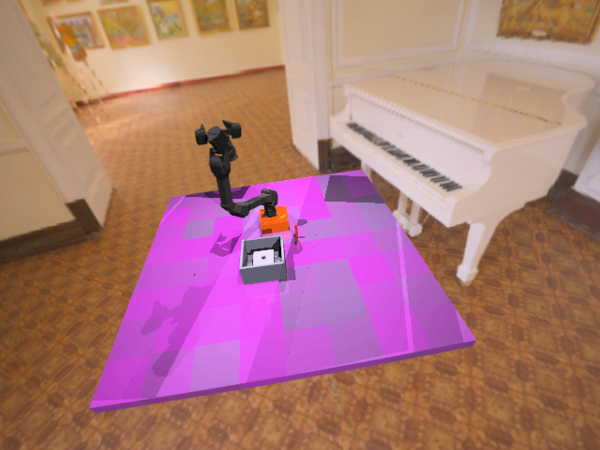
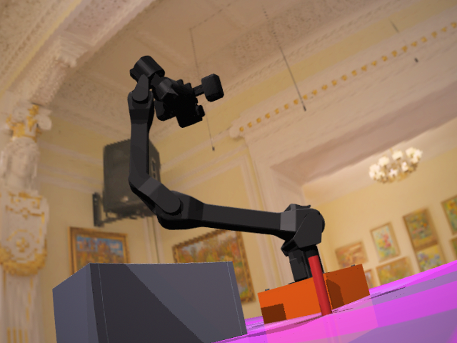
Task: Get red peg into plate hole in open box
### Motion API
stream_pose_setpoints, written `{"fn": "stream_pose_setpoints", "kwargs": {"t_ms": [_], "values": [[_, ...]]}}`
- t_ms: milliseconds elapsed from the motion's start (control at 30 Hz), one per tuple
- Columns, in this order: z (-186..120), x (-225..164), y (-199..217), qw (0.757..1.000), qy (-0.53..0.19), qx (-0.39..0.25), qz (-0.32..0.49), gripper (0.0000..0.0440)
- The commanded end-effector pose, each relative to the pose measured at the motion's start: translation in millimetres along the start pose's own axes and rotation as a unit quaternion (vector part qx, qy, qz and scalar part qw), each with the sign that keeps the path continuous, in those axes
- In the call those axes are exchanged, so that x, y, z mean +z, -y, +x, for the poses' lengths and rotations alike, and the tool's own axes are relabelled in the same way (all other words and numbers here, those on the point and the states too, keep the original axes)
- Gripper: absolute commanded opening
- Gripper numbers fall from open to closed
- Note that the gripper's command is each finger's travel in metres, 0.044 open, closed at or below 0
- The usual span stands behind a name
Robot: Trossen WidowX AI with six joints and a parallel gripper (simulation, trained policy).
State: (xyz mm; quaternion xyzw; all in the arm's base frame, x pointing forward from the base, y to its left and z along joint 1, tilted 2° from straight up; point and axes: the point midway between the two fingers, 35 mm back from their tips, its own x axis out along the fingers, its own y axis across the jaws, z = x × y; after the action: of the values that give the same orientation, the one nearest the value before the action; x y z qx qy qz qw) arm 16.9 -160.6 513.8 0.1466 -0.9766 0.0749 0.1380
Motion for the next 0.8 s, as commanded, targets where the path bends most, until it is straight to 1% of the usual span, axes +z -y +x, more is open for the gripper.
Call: {"fn": "stream_pose_setpoints", "kwargs": {"t_ms": [0, 167, 367, 567, 767], "values": [[12.8, 1.1, -16.4, 0.998, -0.003, 0.040, 0.043, 0.0440], [27.5, 2.3, -38.3, 0.989, -0.018, 0.099, 0.105, 0.0440], [41.0, 3.1, -66.1, 0.969, -0.046, 0.167, 0.176, 0.0440], [49.7, 3.3, -94.7, 0.938, -0.085, 0.230, 0.245, 0.0440], [53.5, 3.2, -123.2, 0.898, -0.134, 0.284, 0.308, 0.0440]]}}
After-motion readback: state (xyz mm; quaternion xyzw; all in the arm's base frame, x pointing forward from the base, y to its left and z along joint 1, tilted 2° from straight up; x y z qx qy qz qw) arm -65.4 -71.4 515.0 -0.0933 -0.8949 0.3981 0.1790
